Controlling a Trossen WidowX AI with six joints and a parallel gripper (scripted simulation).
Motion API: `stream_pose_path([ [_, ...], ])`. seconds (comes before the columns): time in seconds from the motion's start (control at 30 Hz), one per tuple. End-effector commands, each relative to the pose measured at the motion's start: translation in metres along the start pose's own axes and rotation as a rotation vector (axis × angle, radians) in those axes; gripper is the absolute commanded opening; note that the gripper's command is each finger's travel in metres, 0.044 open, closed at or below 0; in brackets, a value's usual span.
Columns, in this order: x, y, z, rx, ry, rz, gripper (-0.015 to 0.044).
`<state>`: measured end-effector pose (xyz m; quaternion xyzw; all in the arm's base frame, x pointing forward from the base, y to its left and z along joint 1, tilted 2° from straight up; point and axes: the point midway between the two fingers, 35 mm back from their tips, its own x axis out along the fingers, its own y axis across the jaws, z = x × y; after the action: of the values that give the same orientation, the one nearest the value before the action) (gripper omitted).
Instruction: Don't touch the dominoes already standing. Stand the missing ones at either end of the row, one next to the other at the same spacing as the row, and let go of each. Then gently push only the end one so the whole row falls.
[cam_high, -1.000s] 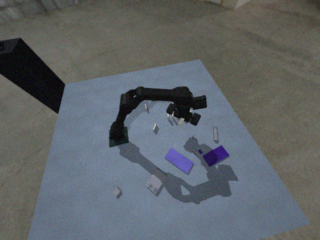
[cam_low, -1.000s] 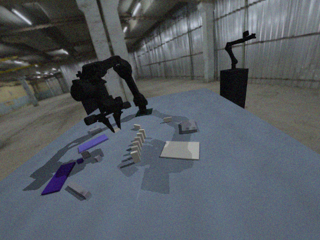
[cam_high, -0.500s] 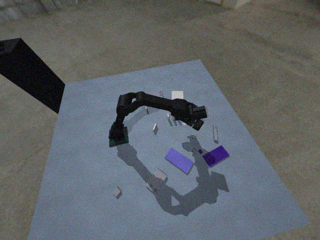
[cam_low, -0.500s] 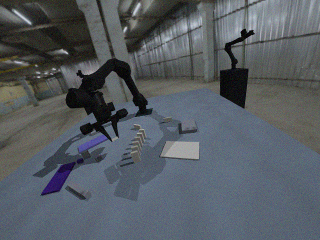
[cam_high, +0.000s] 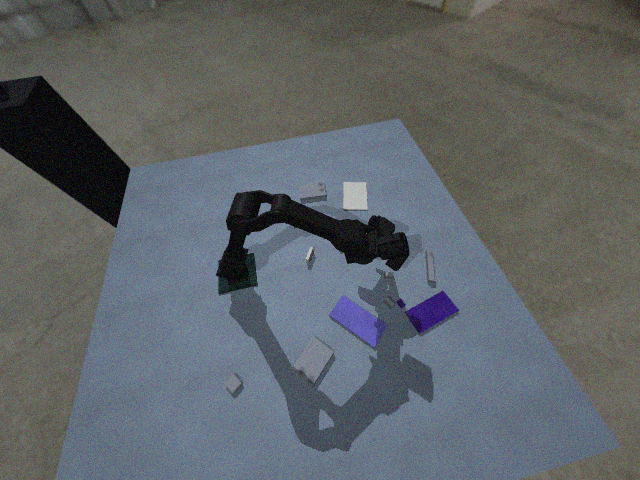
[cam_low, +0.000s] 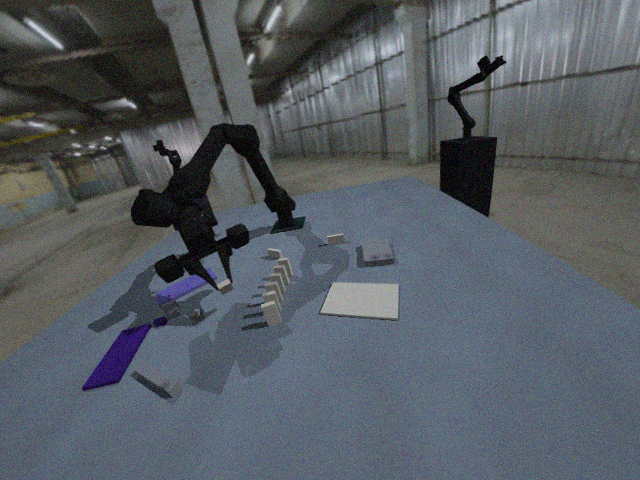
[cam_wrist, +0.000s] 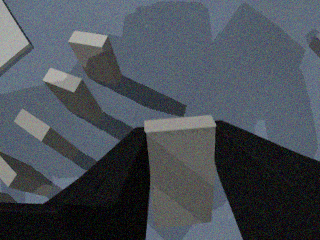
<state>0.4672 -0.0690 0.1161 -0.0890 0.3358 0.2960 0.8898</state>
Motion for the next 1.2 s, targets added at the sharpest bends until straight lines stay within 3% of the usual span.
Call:
stream_pose_path([
  [0.0, -0.003, 0.000, 0.000, 0.006, -0.083, 0.010, 0.0107],
  [1.17, -0.061, 0.043, -0.036, -0.131, -0.625, 0.188, 0.0107],
])
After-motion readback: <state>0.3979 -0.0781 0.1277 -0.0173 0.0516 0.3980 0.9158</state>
